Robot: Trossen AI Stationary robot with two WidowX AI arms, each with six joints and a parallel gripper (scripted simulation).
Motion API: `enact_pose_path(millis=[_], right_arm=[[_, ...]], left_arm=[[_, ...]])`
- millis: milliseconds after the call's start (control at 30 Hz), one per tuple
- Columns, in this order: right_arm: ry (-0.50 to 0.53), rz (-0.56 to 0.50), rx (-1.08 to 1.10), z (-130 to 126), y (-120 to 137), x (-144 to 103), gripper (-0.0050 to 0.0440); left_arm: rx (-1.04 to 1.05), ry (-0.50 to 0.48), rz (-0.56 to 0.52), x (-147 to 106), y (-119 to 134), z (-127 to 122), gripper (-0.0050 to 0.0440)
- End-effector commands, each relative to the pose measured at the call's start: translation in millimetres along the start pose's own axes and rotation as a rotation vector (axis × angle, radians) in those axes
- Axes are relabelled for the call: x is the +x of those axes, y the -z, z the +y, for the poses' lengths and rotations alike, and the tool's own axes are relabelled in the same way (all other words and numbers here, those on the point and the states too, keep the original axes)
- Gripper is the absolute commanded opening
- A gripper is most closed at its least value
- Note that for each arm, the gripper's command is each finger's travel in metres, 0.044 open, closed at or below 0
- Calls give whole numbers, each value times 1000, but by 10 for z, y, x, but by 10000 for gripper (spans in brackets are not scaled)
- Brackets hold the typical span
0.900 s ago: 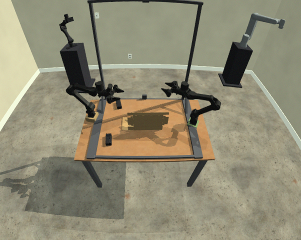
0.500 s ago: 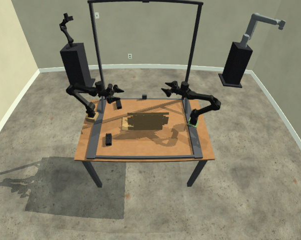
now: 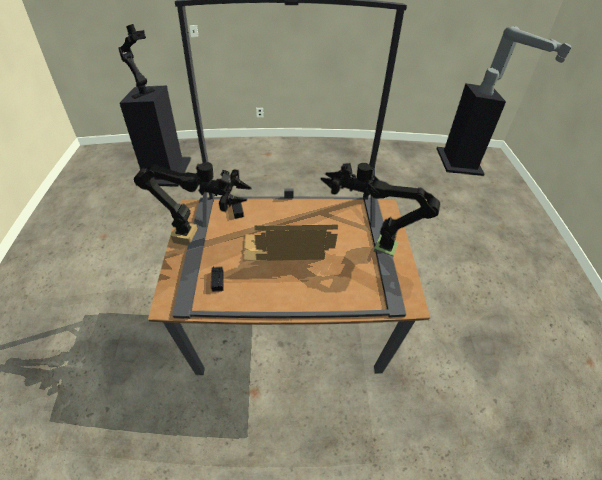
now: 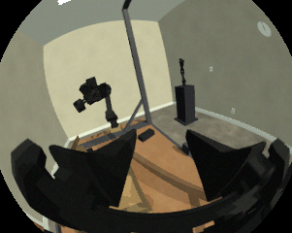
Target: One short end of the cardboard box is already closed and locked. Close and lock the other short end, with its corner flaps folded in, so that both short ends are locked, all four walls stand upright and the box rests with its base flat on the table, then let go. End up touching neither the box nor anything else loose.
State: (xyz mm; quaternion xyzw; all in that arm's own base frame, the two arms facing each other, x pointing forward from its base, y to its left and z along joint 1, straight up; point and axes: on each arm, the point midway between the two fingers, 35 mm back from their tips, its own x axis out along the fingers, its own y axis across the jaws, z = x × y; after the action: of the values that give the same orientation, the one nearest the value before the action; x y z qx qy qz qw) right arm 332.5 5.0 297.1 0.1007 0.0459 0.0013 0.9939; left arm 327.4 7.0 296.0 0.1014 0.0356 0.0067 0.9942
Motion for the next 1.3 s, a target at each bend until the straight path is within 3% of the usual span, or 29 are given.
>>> enact_pose_path(millis=[0, 133, 233, 500, 700, 767, 1000, 1267], right_arm=[[20, 119, 212, 45, 18, 174, 247], [59, 208, 376, 54, 123, 281, 247], [78, 227, 472, 55, 149, 304, 247], [226, 396, 792, 70, 394, 482, 247], [366, 480, 1021, 79, 557, 563, 247], [366, 480, 1021, 79, 557, 563, 247], [610, 554, 1320, 91, 784, 633, 247], [892, 563, 1574, 102, 993, 656, 247]], left_arm=[[225, 8, 110, 149, 128, 43, 179], [396, 36, 189, 229, 271, 58, 83], [435, 45, 207, 247, 305, 61, 63], [791, 161, 363, 377, 623, 89, 63], [1011, 270, 448, 433, 828, 107, 63], [1011, 270, 448, 433, 828, 107, 63], [1304, 465, 536, 476, 1113, 132, 63], [1564, 697, 578, 481, 1376, 156, 63]])
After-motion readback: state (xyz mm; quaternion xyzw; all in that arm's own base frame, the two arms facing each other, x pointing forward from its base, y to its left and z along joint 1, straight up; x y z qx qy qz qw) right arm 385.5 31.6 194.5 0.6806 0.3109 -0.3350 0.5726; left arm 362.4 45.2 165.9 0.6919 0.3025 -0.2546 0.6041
